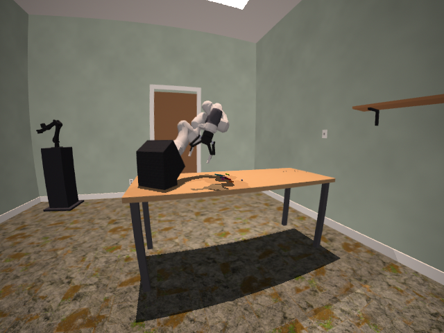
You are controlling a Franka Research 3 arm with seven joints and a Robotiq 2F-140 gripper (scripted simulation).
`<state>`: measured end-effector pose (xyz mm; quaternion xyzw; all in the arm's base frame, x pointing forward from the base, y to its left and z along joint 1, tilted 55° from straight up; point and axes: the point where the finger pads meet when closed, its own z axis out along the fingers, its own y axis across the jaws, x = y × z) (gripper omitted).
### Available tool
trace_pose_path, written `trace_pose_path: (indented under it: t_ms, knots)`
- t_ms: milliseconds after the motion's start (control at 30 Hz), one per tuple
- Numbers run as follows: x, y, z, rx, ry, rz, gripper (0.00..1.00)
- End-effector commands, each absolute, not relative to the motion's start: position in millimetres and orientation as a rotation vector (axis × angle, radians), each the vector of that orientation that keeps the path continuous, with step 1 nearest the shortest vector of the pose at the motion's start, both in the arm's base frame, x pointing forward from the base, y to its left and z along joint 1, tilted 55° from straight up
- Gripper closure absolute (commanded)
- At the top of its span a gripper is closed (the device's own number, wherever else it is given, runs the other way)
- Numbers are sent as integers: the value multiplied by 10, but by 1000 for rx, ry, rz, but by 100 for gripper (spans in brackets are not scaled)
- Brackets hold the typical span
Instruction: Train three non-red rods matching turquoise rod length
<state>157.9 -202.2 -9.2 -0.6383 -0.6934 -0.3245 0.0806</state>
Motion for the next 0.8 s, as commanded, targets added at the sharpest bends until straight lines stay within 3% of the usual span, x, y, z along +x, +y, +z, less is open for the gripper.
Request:
trace_pose_path:
  t_ms: [0, 100, 767]
  knots:
    - [1616, -2039, -84, -1897, -2095, -977, 0]
    - [1953, -2163, -3, -1782, -2287, -1036, 0]
    - [2732, -2343, 233, -1474, -2694, -1149, 0]
